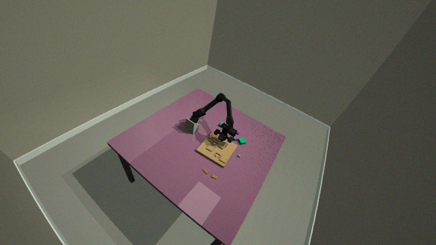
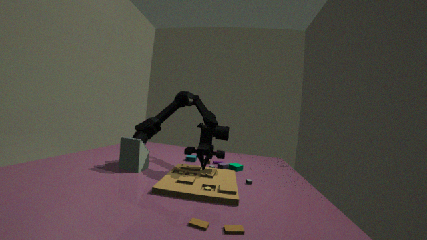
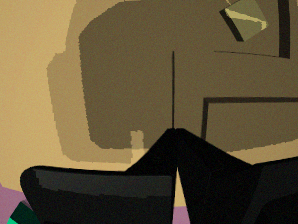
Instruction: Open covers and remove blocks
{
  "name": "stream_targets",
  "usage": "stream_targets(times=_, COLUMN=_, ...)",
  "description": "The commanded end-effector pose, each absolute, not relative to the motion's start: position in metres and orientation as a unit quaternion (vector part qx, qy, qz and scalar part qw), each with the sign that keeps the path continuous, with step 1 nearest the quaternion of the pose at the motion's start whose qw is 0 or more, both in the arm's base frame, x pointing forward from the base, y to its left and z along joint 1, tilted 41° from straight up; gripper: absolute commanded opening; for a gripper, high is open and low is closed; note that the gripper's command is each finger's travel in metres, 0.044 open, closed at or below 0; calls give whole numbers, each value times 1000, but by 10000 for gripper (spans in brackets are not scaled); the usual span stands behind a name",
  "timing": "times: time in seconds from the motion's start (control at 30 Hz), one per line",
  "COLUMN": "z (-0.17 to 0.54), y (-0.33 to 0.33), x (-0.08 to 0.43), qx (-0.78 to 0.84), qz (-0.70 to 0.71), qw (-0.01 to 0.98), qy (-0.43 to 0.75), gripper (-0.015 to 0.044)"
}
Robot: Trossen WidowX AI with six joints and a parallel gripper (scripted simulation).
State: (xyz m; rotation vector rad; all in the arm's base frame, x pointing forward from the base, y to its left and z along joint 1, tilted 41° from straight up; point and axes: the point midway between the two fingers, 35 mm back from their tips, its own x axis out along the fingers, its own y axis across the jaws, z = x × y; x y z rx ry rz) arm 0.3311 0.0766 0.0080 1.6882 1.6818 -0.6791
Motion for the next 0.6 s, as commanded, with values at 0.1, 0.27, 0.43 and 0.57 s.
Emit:
stream_targets(times=0.1, z=10, y=79, x=341, qx=645, qz=-259, qw=324, qy=641, gripper=0)
stream_targets(times=0.27, z=11, y=79, x=344, qx=645, qz=-259, qw=324, qy=641, gripper=0)
stream_targets(times=0.43, z=12, y=80, x=351, qx=645, qz=-259, qw=324, qy=641, gripper=0)
stream_targets(times=0.57, z=12, y=80, x=356, qx=645, qz=-259, qw=325, qy=641, gripper=0)
